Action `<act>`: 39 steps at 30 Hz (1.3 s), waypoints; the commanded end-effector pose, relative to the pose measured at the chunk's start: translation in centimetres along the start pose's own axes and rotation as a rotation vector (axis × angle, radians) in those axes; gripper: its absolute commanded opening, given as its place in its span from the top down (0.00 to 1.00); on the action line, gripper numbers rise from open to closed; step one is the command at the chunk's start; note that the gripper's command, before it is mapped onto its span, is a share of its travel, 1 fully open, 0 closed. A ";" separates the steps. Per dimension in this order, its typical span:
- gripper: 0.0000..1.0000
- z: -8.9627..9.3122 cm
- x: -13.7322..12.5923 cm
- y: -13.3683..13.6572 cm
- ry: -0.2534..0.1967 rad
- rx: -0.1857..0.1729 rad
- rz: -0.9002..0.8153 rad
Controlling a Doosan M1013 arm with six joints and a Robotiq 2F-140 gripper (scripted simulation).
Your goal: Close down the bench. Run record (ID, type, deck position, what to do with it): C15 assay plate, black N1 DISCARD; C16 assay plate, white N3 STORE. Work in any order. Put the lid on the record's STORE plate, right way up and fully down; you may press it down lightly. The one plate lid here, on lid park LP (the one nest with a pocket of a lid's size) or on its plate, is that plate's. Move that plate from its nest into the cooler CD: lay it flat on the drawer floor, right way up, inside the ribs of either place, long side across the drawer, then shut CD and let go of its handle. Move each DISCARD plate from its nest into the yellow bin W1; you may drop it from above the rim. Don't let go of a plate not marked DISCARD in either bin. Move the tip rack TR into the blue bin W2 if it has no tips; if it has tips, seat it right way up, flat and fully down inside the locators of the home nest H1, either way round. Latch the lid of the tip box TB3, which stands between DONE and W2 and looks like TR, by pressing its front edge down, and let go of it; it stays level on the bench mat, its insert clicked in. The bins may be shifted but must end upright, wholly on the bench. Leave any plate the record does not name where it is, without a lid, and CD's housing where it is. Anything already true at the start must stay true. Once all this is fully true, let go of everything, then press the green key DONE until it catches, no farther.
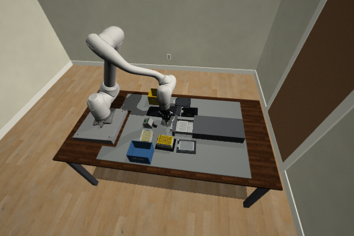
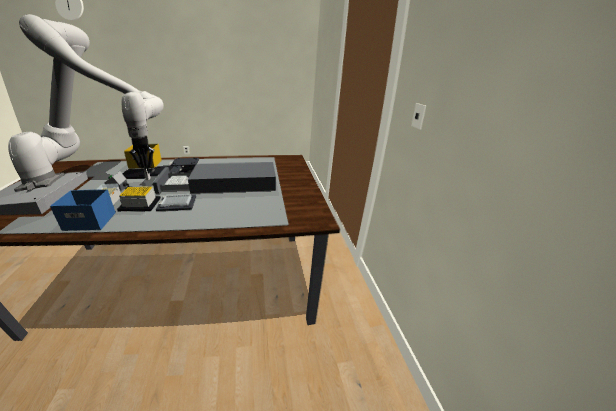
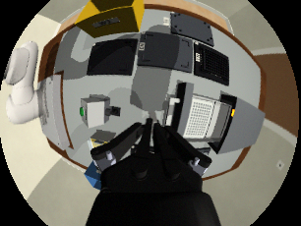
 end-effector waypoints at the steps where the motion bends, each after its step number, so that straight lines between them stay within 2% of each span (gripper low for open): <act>1: 1.00 0.3 0.0 0.0 0.000 0.000 0.000; 31: 1.00 3.7 0.0 0.0 0.000 0.000 0.000; 39: 1.00 3.8 0.0 0.0 0.000 0.000 0.000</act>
Point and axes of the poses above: the point where the finger pads meet when closed, its own z axis out along the fingers, its own y axis across the jaws, x = y × z, the point moved 1 cm from there along -z, back along the fingers, and after that the axes turned 6 degrees about z, right-handed, at the moved point
